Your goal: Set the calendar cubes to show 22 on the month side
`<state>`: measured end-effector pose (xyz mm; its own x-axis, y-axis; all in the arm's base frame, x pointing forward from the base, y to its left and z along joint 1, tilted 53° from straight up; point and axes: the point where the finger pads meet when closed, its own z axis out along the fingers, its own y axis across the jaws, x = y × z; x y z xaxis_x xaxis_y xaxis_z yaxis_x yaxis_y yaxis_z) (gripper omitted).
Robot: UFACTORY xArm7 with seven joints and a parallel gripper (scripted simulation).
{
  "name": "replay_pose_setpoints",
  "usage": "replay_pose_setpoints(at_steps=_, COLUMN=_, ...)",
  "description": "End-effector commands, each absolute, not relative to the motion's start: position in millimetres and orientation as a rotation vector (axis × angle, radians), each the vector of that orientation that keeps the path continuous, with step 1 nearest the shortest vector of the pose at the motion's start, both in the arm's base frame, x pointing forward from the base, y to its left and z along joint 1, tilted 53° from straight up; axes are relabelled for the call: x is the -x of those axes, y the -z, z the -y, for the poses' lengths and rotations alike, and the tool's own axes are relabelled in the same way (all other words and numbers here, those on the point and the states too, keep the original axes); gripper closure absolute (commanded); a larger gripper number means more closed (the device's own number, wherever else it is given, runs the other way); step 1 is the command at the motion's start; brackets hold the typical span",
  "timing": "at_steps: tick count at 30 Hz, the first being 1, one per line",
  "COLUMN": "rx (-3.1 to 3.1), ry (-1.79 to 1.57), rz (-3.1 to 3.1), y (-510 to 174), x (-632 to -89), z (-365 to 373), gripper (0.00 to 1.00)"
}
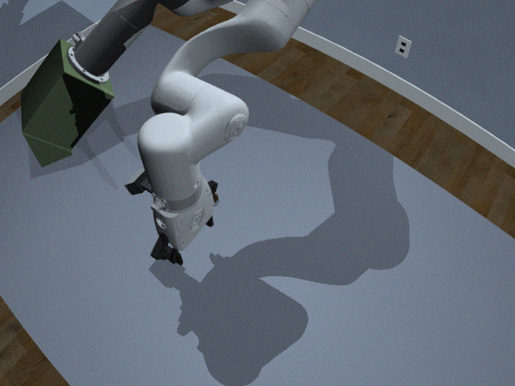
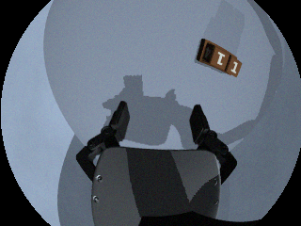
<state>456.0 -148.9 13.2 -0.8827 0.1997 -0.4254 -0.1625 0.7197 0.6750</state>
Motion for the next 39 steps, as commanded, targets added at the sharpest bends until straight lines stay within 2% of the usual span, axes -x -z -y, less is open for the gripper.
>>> replay_pose_setpoints(at_steps=1, rx=0.174, ry=-0.938, rz=-2.398, y=-21.3, x=-445.9, z=145.6, gripper=0.0)
replay_pose_setpoints(at_steps=39, rx=1.4, ry=-0.33, rz=-1.749, y=-57.4, x=-369.3, z=94.0, gripper=0.0)
